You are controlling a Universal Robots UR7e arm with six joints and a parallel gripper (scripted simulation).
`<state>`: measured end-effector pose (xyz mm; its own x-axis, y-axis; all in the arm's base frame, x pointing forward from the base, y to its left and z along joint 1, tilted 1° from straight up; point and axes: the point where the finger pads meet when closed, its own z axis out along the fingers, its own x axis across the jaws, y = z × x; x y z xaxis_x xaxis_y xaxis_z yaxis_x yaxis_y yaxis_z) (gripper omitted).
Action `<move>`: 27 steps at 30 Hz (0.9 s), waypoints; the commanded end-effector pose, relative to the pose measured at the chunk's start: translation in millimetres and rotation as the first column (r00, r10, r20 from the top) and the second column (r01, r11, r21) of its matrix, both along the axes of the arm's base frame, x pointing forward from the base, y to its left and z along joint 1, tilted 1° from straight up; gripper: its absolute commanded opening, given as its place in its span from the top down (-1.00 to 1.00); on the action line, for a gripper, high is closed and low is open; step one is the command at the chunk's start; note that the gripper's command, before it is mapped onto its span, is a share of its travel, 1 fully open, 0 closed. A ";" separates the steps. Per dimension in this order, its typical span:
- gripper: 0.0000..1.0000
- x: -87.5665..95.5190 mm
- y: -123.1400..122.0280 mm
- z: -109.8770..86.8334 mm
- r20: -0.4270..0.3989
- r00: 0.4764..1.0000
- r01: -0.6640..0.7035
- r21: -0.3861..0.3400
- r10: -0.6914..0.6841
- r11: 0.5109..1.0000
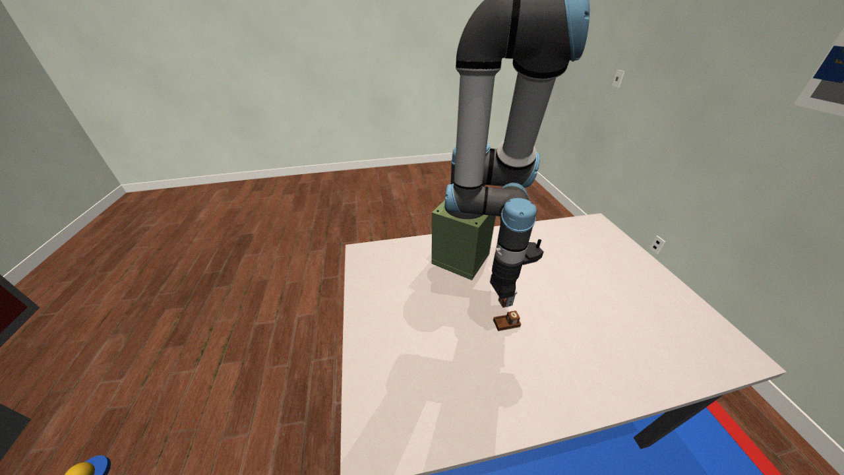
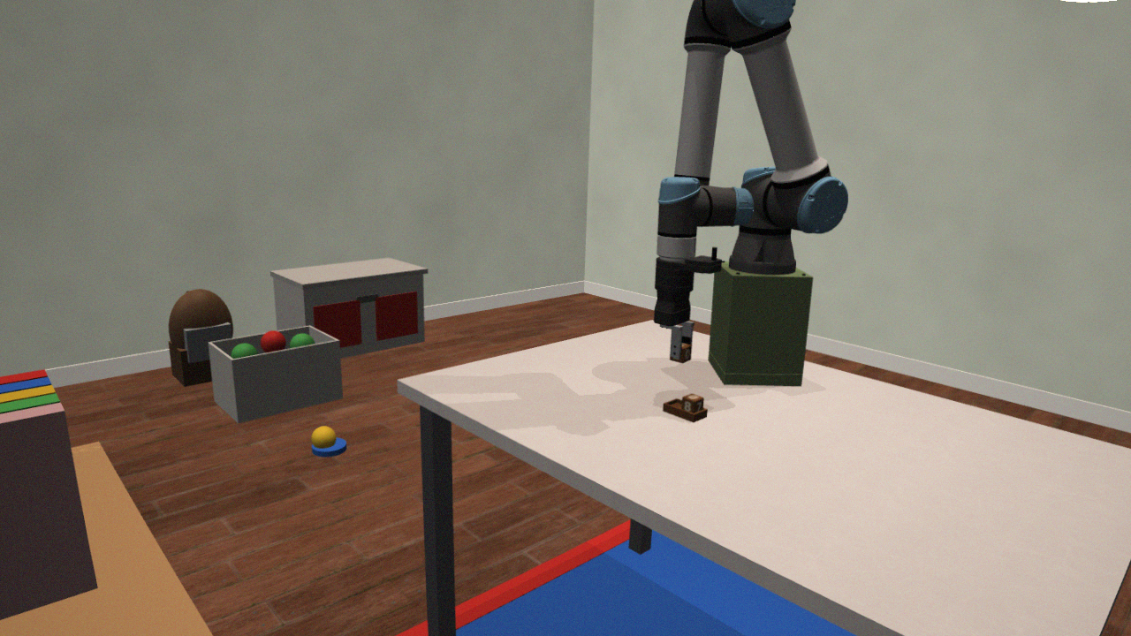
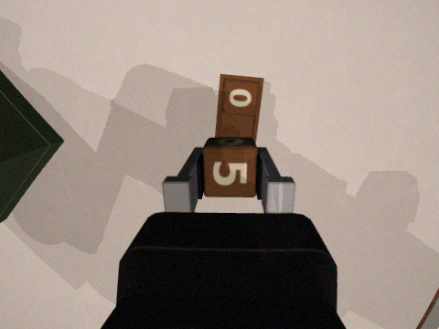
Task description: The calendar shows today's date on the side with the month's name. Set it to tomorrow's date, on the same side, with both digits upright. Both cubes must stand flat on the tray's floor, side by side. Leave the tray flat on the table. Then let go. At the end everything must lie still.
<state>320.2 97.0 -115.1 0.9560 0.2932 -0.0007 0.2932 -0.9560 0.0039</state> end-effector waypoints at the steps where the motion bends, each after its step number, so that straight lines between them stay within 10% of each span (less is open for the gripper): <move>1: -0.20 9.0 -16.1 0.7 0.011 0.991 -0.131 -0.004 0.131 0.991; 27: -0.20 17.8 -78.2 -3.1 0.005 0.761 -0.648 -0.009 0.648 0.761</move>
<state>334.3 33.3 -117.4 0.6451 0.7640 -0.0090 0.7640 -0.6449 0.0179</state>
